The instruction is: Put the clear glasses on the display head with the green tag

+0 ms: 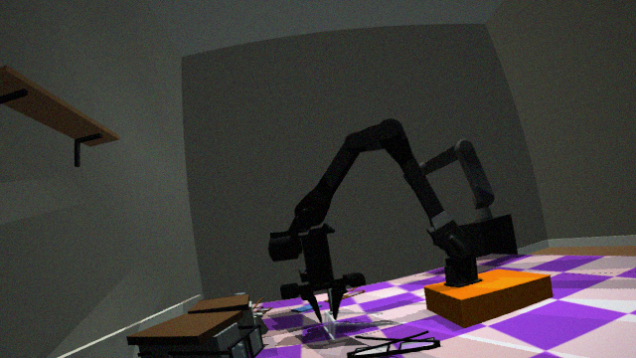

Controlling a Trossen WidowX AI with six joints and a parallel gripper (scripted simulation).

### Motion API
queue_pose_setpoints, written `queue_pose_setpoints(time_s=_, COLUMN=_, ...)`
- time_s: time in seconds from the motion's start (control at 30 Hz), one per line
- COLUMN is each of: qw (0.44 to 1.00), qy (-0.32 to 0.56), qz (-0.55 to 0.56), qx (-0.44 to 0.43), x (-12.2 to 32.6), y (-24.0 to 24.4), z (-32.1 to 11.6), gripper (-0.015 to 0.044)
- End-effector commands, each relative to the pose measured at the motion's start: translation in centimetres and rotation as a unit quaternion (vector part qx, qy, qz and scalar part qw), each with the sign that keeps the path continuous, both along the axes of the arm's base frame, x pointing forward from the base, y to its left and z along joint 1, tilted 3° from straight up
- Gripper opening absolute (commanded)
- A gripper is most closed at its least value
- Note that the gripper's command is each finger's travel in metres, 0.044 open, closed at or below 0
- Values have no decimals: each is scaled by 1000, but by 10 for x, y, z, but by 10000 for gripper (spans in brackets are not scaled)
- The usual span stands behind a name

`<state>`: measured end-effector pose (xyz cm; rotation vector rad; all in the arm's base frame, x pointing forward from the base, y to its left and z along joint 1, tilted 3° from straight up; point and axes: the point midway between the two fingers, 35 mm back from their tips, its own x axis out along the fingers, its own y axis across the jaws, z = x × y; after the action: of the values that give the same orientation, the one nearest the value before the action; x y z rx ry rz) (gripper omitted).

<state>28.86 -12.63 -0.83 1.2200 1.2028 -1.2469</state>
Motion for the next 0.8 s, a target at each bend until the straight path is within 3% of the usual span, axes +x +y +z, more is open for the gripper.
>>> queue_pose_setpoints(time_s=0.0, qw=1000, qy=5, qz=-2, qx=4, x=-4, y=2, z=-4, gripper=140)
queue_pose_setpoints(time_s=0.1, qw=1000, qy=5, qz=-2, qx=4, x=-4, y=2, z=-4, gripper=140)
queue_pose_setpoints(time_s=0.2, qw=1000, qy=2, qz=0, qx=1, x=-1, y=0, z=-2, gripper=61)
queue_pose_setpoints(time_s=0.5, qw=1000, qy=2, qz=0, qx=1, x=-1, y=0, z=-2, gripper=1)
queue_pose_setpoints(time_s=0.77, qw=1000, qy=2, qz=0, qx=1, x=2, y=0, z=14, gripper=0)
